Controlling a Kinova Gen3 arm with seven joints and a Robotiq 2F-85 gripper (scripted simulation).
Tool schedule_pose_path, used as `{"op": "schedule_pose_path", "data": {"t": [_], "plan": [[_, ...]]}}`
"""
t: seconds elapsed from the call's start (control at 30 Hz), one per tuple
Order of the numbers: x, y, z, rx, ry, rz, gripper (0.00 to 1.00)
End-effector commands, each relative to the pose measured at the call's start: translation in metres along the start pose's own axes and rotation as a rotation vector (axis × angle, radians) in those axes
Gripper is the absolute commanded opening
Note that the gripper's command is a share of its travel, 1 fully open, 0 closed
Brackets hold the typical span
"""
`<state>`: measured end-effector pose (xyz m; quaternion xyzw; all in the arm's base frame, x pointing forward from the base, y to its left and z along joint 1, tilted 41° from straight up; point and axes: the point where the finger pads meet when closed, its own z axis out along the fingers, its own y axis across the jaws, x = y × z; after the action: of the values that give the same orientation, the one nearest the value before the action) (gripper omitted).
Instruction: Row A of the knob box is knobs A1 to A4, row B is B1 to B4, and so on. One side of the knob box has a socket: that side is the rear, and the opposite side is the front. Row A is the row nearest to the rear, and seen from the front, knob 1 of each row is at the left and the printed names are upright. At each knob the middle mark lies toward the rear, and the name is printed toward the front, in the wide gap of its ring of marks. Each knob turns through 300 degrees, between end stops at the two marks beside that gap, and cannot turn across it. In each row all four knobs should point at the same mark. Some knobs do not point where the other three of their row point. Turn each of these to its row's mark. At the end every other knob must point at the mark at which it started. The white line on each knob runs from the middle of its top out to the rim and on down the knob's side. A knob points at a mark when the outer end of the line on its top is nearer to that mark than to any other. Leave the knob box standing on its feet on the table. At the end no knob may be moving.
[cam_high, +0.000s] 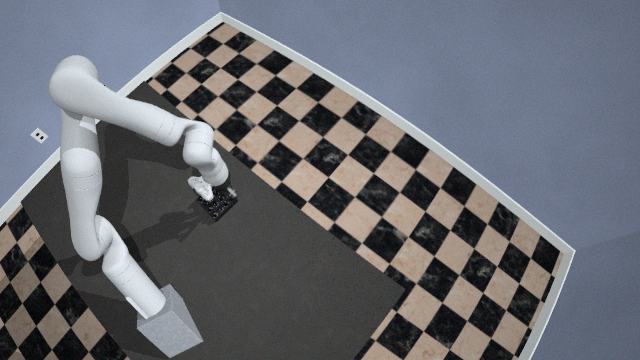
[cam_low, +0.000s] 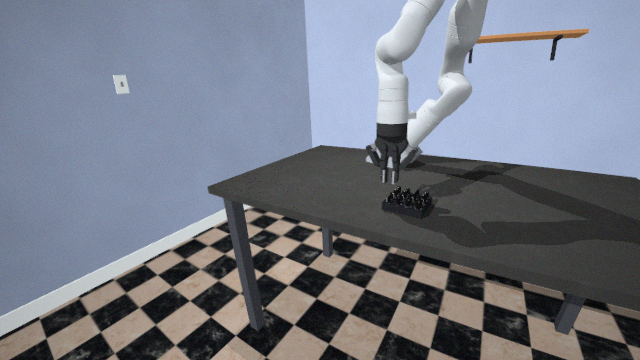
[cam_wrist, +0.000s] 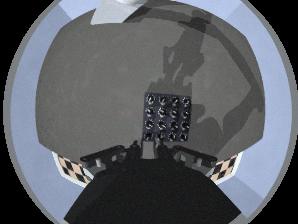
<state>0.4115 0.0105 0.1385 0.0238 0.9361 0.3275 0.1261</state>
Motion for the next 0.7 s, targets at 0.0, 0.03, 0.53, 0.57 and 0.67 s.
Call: {"op": "schedule_pose_path", "data": {"t": [0.0, 0.03, 0.53, 0.57, 0.67], "plan": [[0.001, 0.001, 0.007, -0.004, 0.002, 0.005, 0.19], [0.001, 0.001, 0.008, -0.004, 0.002, 0.005, 0.19], [0.0, 0.002, 0.024, -0.006, 0.003, 0.004, 0.19], [0.001, 0.003, 0.025, -0.007, 0.004, 0.004, 0.19], [0.0, 0.003, 0.027, -0.006, 0.003, 0.003, 0.19]]}}
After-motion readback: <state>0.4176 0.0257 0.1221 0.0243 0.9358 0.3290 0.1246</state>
